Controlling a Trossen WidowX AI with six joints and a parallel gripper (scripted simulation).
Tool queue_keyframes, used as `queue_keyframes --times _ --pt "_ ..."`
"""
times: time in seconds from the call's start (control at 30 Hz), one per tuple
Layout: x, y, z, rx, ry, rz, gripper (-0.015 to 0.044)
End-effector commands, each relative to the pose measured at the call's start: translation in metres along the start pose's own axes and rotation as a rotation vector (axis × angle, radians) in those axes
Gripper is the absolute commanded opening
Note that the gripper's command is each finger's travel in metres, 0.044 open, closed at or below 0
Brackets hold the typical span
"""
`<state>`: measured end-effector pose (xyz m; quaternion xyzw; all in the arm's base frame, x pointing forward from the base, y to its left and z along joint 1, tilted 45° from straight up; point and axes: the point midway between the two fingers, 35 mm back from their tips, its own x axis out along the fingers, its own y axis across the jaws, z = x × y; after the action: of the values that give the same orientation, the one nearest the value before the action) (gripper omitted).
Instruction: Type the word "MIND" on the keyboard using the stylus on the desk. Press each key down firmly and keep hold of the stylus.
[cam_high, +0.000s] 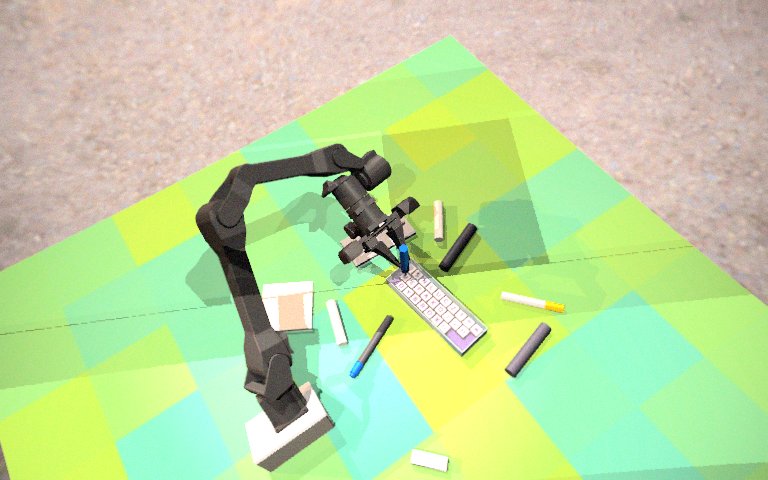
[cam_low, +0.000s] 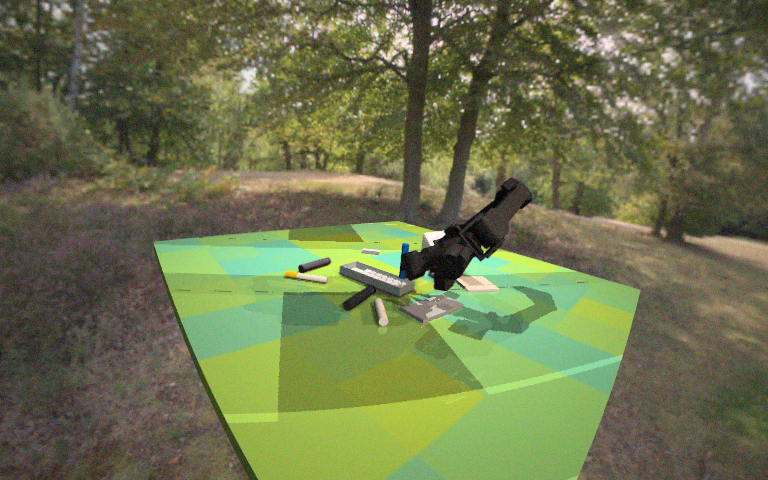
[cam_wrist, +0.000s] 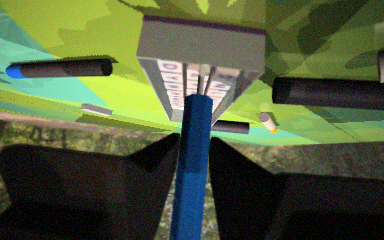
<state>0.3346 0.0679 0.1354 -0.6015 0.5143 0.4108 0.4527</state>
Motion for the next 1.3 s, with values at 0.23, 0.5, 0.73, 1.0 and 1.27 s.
queue_keyframes --times 0.23,0.5,0.73,1.0,1.27 --pt "0.001 0.0 -0.002 0.006 0.005 0.002 0.0081" --pt "-0.018 0.0 -0.034 0.006 0.006 0.002 0.0081" --pt "-0.019 0.0 -0.035 0.006 0.007 0.002 0.0081" --pt "-0.004 0.0 -0.037 0.007 0.005 0.013 0.0" --pt "0.044 -0.005 -0.067 0.007 0.006 0.007 0.0"
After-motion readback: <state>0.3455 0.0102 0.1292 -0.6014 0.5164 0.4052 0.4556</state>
